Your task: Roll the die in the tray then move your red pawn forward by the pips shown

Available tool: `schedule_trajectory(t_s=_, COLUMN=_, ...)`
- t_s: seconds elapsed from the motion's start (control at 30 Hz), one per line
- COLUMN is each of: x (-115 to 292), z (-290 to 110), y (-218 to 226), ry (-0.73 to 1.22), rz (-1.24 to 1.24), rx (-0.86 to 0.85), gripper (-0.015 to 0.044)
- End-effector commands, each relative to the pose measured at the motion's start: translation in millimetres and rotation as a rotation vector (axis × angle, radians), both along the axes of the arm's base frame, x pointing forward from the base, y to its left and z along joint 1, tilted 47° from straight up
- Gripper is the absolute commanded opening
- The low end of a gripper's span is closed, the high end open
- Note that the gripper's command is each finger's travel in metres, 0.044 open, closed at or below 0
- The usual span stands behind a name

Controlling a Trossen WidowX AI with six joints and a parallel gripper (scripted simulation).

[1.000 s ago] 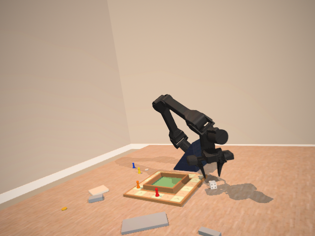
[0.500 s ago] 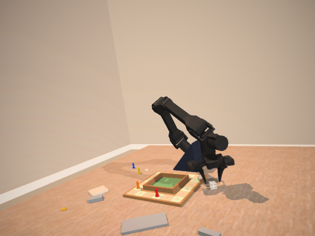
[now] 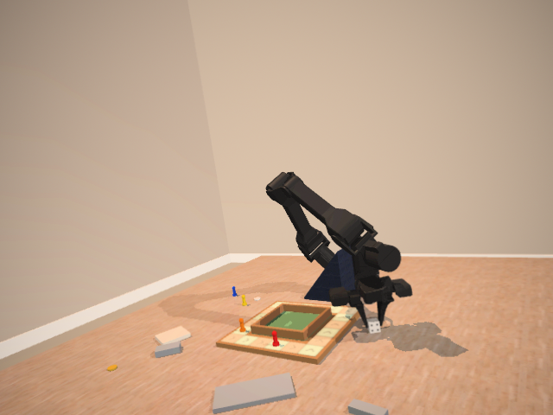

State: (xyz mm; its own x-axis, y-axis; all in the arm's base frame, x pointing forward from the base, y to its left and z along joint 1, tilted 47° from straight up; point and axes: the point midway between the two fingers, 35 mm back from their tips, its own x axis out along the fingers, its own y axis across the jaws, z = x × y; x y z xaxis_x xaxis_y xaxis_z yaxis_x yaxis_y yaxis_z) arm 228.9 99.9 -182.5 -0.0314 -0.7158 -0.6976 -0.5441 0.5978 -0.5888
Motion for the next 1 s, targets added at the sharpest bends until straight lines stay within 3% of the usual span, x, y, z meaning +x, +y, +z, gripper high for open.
schedule_trajectory(t_s=0.0, x=0, z=0, y=-1, ry=0.003, rz=0.006, rx=-0.002, gripper=0.0097)
schedule_trajectory(t_s=0.13, x=0, z=0, y=-1, ry=0.003, rz=0.006, rx=-0.002, gripper=0.0071)
schedule_trajectory(t_s=0.23, x=1, z=3, y=3, ry=0.003, rz=0.006, rx=-0.001, gripper=0.0000)
schedule_trajectory(t_s=0.73, x=2, z=81, y=85, ry=0.005, rz=0.006, rx=0.003, gripper=0.0000)
schedule_trajectory(t_s=0.97, x=5, z=90, y=83, ry=0.030, rz=0.031, rx=0.006, gripper=0.0000)
